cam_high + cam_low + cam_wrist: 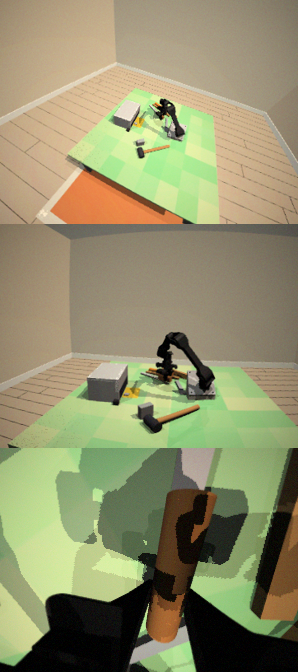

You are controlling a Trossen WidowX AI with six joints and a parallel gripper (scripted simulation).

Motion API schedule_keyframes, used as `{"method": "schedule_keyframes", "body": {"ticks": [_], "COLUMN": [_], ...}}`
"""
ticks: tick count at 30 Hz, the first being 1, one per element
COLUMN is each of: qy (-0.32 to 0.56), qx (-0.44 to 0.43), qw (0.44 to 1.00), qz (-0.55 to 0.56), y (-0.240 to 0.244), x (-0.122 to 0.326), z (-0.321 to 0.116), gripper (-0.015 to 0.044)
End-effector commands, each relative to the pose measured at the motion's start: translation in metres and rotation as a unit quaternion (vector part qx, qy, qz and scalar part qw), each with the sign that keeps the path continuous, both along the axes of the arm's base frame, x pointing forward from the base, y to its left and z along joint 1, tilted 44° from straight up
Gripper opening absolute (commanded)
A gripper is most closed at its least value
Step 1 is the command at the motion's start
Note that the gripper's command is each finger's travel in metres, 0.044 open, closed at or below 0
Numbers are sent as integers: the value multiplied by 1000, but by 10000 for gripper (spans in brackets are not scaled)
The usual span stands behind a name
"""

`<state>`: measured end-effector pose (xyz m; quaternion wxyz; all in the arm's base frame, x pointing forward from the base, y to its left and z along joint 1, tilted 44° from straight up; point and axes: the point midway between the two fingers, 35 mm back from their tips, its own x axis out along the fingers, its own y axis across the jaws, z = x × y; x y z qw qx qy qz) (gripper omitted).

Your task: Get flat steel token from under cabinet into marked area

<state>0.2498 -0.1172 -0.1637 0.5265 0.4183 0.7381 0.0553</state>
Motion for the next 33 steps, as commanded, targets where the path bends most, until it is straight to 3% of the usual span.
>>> {"method": "schedule_keyframes", "body": {"ticks": [1,33], "qy": [-7,-6], "qx": [-4,-2], "qw": [1000,1000], "qz": [-8,-8], "y": [-1,27], "x": [4,5], "z": [5,30], "gripper": [0,0]}}
